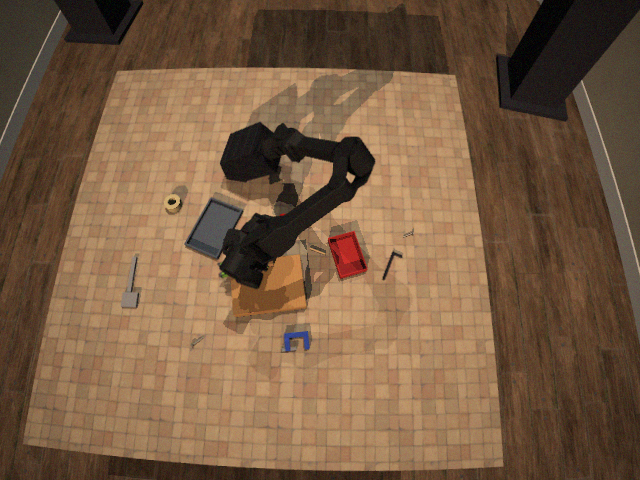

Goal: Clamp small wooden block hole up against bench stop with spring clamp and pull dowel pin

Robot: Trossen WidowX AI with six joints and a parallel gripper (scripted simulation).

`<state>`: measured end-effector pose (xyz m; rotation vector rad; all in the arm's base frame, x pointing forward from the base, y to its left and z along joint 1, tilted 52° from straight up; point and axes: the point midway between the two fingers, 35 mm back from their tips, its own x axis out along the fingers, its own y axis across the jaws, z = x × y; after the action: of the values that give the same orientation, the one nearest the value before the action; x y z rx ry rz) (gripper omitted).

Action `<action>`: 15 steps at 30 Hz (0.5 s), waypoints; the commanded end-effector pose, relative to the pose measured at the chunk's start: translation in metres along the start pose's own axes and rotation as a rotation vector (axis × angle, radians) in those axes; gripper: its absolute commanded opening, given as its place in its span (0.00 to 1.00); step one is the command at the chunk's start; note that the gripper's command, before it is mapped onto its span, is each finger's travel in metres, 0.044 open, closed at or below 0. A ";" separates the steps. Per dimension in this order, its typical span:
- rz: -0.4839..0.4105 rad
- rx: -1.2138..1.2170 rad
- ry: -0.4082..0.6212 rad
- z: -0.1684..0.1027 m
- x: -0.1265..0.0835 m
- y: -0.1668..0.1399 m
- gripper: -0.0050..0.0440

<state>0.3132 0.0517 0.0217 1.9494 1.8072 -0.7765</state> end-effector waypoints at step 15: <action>0.003 0.247 0.003 0.000 -0.002 0.001 0.10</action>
<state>0.3130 0.0515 0.0219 2.0835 1.7871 -1.0152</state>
